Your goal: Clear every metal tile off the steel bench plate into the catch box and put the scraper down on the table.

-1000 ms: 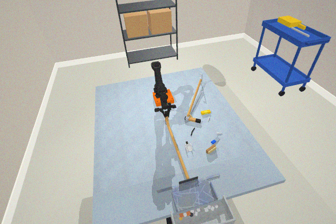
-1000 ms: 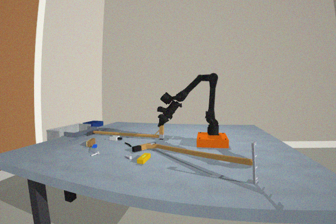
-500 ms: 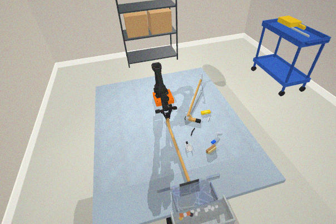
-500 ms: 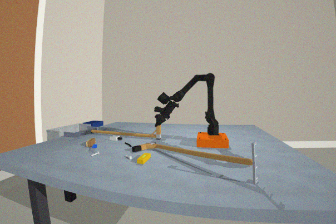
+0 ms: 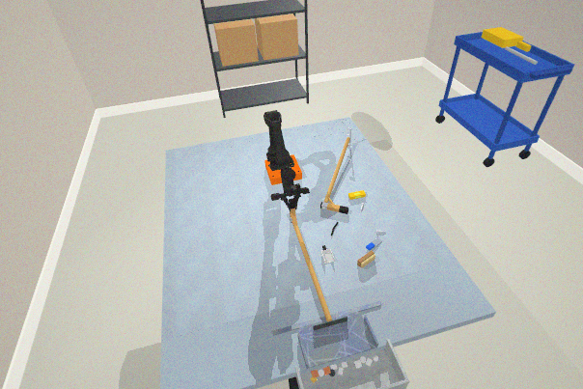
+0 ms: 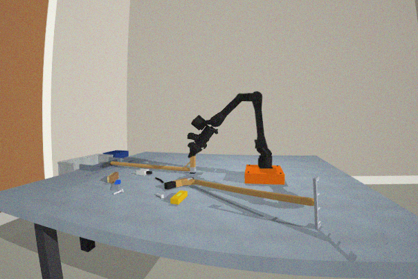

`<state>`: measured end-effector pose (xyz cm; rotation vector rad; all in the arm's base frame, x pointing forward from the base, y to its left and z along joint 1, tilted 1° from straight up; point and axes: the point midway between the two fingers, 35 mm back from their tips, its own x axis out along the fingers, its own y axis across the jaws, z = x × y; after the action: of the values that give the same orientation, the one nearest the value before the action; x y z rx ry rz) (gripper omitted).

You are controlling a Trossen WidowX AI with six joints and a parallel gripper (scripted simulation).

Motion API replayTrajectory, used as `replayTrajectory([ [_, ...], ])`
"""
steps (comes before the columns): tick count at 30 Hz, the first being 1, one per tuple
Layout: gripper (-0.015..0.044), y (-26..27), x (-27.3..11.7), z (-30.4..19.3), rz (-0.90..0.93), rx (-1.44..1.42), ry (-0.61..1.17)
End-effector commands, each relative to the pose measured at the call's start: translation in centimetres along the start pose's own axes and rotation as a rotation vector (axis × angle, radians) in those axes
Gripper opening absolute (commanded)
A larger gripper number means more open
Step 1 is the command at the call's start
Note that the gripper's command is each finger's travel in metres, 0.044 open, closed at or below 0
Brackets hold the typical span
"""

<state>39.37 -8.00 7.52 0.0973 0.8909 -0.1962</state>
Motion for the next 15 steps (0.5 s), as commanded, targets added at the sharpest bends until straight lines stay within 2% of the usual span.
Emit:
replayTrajectory([
  [1,0.0000,0.2,0.4,1.1,-0.002,0.005,-0.014],
  [15,0.0000,0.4,1.4,2.7,-0.002,0.006,-0.016],
])
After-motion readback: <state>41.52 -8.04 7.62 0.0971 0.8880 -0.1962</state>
